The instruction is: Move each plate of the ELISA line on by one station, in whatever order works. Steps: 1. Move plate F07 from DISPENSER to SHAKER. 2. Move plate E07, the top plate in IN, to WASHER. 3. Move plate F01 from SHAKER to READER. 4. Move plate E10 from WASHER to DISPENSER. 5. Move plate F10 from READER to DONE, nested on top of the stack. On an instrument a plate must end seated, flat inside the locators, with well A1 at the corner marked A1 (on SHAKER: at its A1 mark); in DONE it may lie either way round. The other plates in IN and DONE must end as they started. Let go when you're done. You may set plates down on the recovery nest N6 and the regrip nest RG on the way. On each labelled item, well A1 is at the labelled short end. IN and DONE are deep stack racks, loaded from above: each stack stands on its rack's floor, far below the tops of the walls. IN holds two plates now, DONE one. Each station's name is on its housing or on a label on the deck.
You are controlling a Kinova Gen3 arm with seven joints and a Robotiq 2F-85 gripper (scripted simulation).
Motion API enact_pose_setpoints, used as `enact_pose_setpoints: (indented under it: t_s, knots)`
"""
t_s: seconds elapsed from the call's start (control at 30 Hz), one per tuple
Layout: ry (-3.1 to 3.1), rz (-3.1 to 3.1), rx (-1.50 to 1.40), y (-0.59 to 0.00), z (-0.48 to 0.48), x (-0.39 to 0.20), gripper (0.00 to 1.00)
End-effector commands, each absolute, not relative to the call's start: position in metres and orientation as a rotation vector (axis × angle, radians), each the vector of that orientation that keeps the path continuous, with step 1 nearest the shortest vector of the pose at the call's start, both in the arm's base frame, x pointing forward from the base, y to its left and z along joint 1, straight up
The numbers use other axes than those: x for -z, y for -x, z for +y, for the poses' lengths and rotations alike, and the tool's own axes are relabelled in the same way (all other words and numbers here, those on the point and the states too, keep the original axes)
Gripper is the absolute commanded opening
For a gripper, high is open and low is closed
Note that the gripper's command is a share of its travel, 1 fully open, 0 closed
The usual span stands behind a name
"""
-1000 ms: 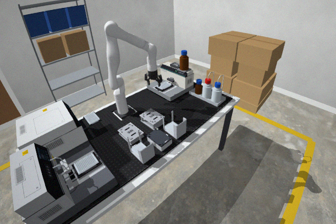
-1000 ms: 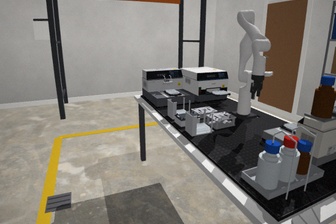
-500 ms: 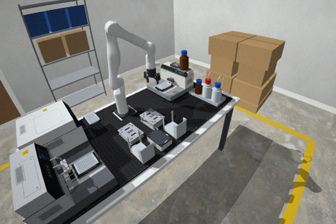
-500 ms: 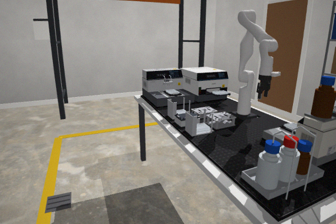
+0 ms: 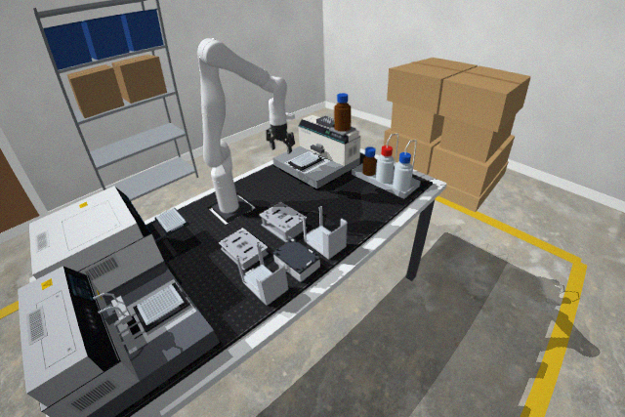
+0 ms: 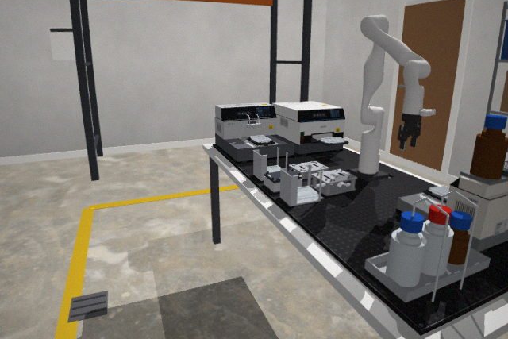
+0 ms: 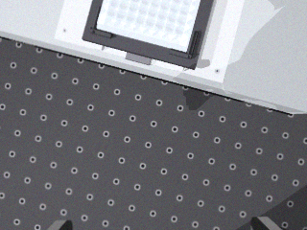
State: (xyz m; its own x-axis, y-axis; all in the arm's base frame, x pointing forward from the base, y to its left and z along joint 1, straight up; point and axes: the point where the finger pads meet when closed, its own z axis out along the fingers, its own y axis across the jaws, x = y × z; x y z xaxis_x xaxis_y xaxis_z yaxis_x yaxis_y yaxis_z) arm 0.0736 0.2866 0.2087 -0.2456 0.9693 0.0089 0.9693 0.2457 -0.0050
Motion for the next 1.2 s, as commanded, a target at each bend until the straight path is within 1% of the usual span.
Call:
enact_pose_setpoints:
  t_s: [0.0, 0.23, 0.33, 0.9, 1.0, 1.17]
  knots:
    - [1.928, -2.473, 0.003, -0.066, 0.291, -0.209, 1.0]
    - [1.928, -2.473, 0.003, -0.046, 0.301, -0.209, 1.0]
    - [2.041, -2.38, 0.003, -0.044, 0.31, -0.209, 1.0]
    - [2.041, -2.38, 0.003, -0.036, 0.356, -0.21, 1.0]
    - [2.15, -2.282, 0.002, -0.036, 0.366, -0.21, 1.0]
    - [2.15, -2.282, 0.003, -0.035, 0.376, -0.21, 1.0]
